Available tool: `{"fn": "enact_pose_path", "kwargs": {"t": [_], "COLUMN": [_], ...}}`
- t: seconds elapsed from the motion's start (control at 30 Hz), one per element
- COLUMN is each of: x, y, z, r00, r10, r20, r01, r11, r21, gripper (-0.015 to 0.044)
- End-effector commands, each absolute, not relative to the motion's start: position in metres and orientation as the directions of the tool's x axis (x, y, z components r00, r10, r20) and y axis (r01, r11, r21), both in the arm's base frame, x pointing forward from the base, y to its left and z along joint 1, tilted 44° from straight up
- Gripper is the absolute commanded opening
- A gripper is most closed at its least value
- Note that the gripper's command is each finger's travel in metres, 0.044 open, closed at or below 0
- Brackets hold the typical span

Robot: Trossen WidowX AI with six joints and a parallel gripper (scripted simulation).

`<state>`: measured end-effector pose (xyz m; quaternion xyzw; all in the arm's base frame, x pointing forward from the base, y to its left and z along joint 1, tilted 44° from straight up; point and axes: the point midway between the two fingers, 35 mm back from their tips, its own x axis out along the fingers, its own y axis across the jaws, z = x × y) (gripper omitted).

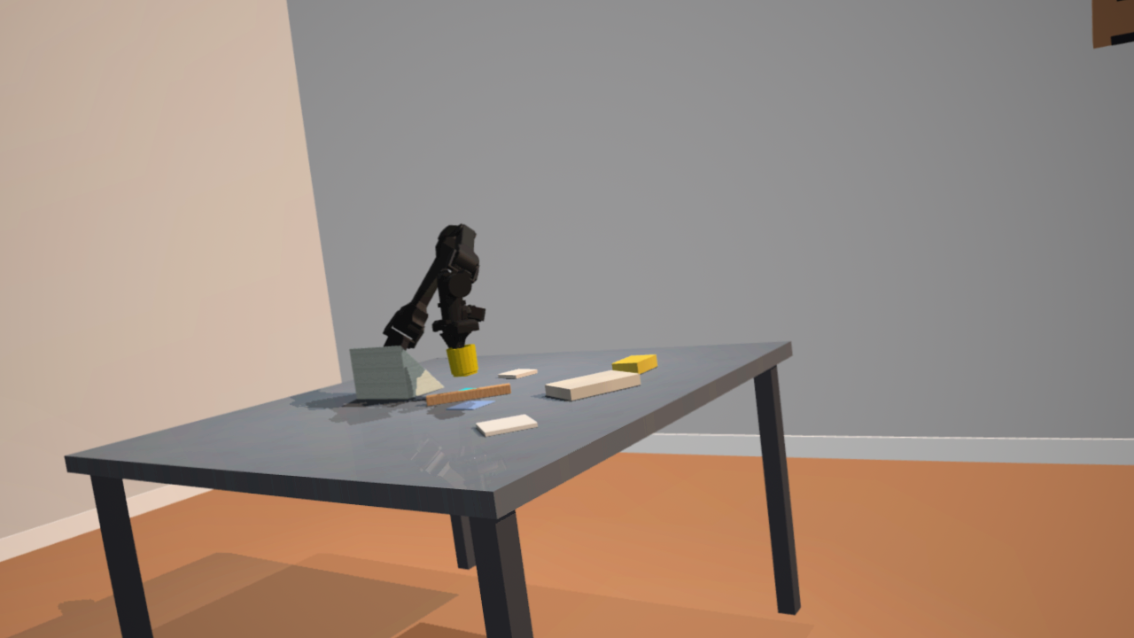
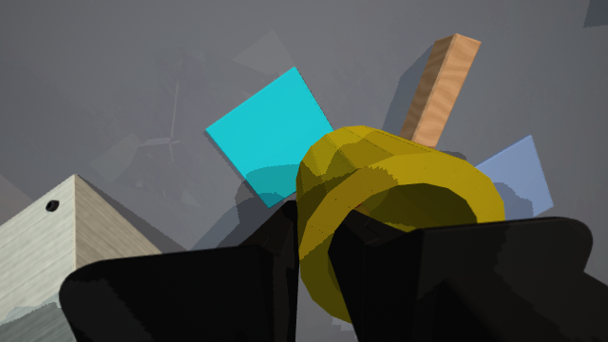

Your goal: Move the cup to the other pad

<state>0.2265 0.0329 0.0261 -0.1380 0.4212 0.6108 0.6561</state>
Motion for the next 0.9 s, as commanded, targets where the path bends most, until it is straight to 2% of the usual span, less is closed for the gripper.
{"fn": "enact_pose_path", "kwargs": {"t": [0.0,0.87], "x": [0.220,0.194], "y": [0.037,0.053], "z": [0.031,0.046], "r00": [-0.101,-0.102], "r10": [0.689,0.690], "r20": [-0.718,-0.717], "r01": [-0.916,-0.915], "r11": [0.218,0.218], "r21": [0.338,0.339], "gripper": [0.0000,0.0000]}}
